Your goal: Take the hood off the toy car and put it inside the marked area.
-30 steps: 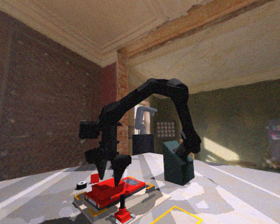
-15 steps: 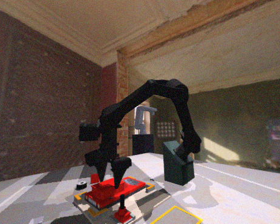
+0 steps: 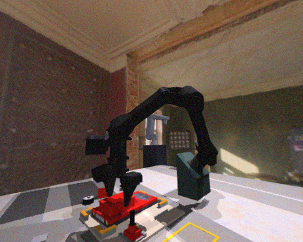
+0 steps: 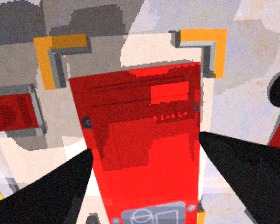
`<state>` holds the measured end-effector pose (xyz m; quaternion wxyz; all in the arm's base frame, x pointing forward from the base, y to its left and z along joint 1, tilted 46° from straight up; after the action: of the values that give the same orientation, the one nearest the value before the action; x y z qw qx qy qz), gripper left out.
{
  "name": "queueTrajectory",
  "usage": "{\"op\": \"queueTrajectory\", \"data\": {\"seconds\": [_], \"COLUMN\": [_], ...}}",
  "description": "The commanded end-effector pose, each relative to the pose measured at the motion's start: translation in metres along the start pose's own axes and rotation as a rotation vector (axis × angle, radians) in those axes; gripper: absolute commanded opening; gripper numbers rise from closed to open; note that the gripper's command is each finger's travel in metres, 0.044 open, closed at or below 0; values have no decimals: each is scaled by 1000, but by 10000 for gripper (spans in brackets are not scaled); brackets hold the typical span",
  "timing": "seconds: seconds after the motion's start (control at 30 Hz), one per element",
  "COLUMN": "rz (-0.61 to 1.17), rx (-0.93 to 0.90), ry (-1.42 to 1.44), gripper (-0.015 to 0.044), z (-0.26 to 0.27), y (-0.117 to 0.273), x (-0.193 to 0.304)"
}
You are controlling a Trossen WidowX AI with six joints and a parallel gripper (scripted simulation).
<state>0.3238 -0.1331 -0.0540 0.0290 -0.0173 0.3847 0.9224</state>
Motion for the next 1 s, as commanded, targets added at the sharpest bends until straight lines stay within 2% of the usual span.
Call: {"op": "queueTrajectory", "data": {"seconds": [0.0,0.13,0.27,0.57,0.9,0.97], "rz": [-4,-4,-1,-1,-1,-1], "rx": [-3,-3,0,0,0,0], "ry": [-6,-6,-1,-1,-1,-1], "gripper": [440,440,335,275,12,0], "z": [0,0,0,0,0,0], "y": [-2,-4,-2,-2,3,4], "x": [0,0,0,0,0,0]}}
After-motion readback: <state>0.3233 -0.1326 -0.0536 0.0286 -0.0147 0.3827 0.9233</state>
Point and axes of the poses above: the point midway between the two fingers, 35 mm back from their tips, its own y axis back along the fingers, its own z axis across the jaws, x = y × z, the point moved 8 cm from there along y, back along the fingers, and after that the axes turned 1 degree about y, right-handed, at the moved point
